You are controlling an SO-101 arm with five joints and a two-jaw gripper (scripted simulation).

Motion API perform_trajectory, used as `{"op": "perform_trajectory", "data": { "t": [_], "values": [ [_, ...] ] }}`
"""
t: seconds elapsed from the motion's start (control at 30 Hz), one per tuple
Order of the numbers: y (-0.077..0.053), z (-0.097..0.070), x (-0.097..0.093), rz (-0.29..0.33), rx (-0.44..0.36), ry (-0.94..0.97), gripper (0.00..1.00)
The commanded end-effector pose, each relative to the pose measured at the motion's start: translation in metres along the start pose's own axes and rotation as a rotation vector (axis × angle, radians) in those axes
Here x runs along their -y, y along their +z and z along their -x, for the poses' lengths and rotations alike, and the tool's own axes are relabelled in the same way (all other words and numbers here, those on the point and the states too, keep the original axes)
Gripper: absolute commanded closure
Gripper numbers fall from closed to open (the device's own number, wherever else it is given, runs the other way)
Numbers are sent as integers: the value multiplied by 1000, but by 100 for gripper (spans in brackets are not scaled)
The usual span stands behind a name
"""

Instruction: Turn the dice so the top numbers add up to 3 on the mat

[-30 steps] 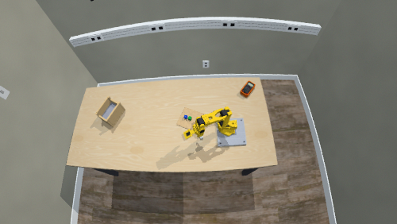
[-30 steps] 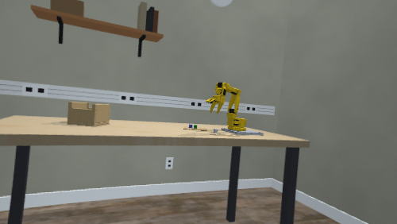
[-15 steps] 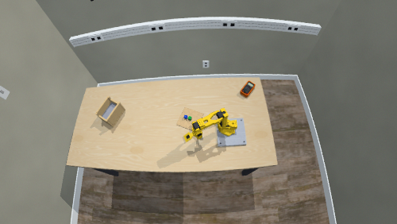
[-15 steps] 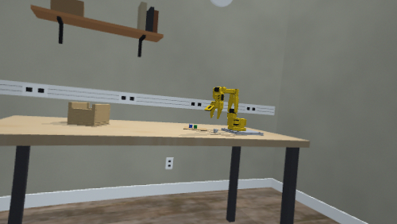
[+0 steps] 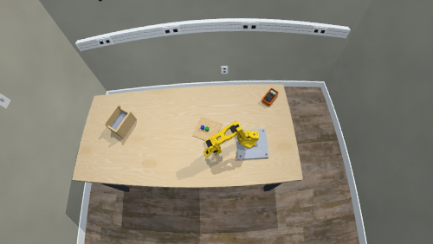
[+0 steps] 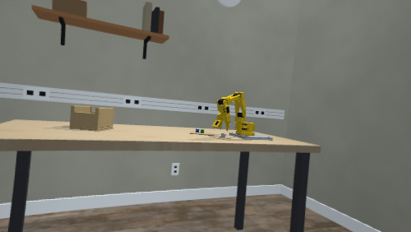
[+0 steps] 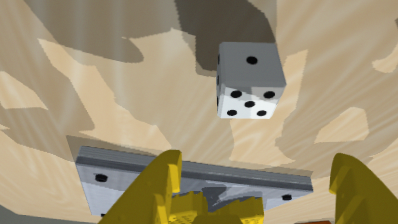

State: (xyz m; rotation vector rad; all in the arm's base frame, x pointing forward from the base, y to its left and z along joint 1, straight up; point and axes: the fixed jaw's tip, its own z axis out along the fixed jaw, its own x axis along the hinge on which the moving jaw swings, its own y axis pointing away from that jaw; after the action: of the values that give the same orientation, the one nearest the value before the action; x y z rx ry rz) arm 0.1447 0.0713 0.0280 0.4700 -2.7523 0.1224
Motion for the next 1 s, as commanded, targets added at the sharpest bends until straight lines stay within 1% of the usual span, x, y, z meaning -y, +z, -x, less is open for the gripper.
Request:
{"op": "perform_trajectory", "data": {
  "t": [0.0,0.07,0.1,0.73,0.97],
  "values": [
    [1,0,-1,-2,-12,3,72],
    [1,0,-1,-2,-12,3,72],
    [1,2,-1,-3,-26,14,72],
    [1,2,-1,-3,-26,14,72],
    [3,3,-1,-3,-26,14,72]
  ]
}}
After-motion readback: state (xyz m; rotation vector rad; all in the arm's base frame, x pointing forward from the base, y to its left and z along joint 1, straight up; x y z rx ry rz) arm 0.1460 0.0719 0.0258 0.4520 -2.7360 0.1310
